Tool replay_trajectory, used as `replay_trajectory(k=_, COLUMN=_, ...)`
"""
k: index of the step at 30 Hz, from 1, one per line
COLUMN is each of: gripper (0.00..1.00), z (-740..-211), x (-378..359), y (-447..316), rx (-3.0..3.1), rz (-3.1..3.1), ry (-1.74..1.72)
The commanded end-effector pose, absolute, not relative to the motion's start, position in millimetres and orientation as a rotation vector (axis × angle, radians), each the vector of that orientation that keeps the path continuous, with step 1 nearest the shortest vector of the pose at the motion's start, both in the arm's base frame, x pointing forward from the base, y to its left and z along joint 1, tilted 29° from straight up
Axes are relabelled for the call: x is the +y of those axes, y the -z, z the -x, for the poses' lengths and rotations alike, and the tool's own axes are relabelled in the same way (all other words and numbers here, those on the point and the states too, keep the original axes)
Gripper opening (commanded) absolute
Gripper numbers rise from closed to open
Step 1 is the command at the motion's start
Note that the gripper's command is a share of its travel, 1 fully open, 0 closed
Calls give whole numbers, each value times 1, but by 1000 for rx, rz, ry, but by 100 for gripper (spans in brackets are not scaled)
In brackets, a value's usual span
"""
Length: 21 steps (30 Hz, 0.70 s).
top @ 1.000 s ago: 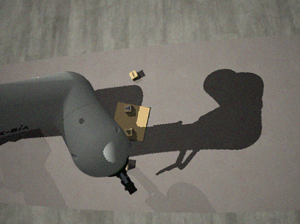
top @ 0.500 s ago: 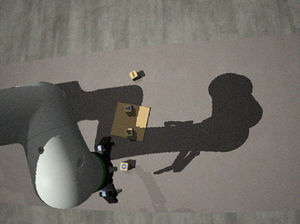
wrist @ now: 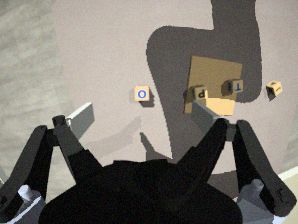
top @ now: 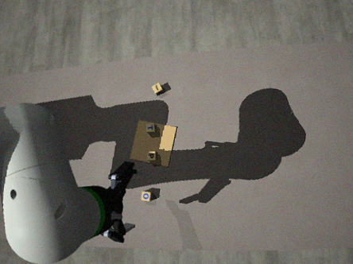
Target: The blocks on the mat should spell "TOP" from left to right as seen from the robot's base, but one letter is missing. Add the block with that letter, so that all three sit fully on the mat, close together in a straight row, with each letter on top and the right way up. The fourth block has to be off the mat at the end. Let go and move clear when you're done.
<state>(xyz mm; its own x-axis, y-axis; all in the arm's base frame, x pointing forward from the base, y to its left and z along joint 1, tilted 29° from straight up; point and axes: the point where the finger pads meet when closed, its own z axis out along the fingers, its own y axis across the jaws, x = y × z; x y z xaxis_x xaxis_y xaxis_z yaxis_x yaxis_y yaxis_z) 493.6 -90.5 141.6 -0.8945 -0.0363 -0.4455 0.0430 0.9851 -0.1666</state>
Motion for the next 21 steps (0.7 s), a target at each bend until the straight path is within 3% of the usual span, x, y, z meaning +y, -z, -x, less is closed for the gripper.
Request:
replay_trajectory(k=1, gripper=100, z=-494, x=-90, y=-142, rx=2667, rz=-5, ry=238)
replay_trajectory(k=10, gripper=100, z=-494, x=-90, y=-142, rx=2666, rz=-25, ry=233)
replay_trajectory(k=21, gripper=100, z=-497, x=-92, y=-136, rx=2604, rz=-488, ry=120)
